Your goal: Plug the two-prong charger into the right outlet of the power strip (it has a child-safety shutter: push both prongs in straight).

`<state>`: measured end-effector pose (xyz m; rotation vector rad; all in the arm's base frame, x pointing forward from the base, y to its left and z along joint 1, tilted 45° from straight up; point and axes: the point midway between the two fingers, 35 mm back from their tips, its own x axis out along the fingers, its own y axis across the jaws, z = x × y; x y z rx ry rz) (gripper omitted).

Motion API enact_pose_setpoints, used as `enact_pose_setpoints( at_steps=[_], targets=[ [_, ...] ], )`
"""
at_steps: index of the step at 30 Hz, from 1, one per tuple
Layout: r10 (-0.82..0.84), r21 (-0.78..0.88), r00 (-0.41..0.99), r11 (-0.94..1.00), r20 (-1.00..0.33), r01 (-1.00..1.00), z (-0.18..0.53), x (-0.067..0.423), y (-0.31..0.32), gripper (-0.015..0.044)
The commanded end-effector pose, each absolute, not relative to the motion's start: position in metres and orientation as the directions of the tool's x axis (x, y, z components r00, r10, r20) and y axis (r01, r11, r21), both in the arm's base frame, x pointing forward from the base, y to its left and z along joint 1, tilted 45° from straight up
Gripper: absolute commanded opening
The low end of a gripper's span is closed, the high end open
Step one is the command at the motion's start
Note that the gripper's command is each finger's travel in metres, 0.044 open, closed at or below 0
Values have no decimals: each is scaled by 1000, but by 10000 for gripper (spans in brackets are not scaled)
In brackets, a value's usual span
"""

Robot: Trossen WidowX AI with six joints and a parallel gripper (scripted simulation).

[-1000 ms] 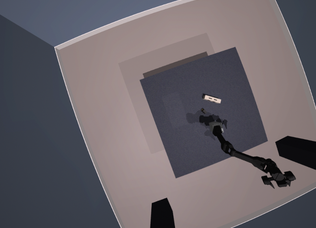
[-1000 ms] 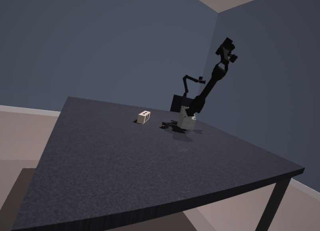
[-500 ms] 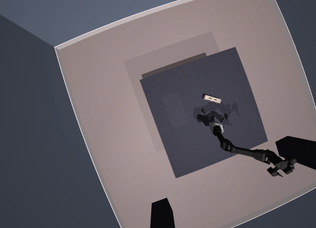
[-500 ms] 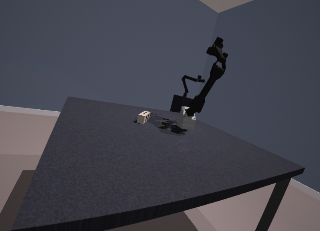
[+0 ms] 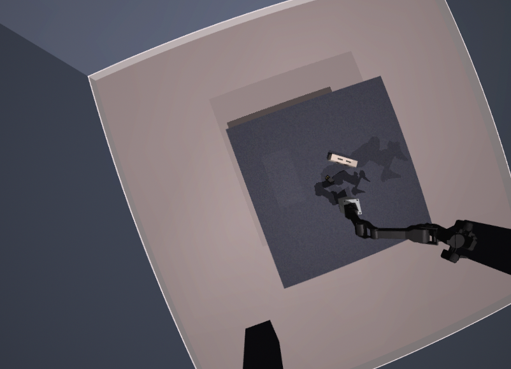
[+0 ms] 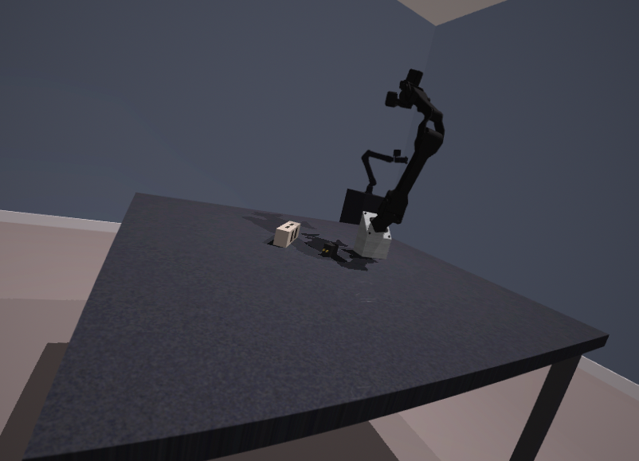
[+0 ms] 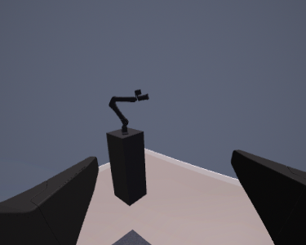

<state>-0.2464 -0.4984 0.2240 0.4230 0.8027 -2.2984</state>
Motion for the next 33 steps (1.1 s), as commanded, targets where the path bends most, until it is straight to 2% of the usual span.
enact_pose_setpoints(
  at_steps=[1, 17, 33],
  targets=[
    [-515, -444, -676, -510, -527, 736, 211, -218, -505, 440],
    [-612, -428, -405, -118, -679, 896, 166, -91, -512, 440],
    [-580, -343, -128, 277, -804, 898, 129, 28, -479, 440]
  ],
)
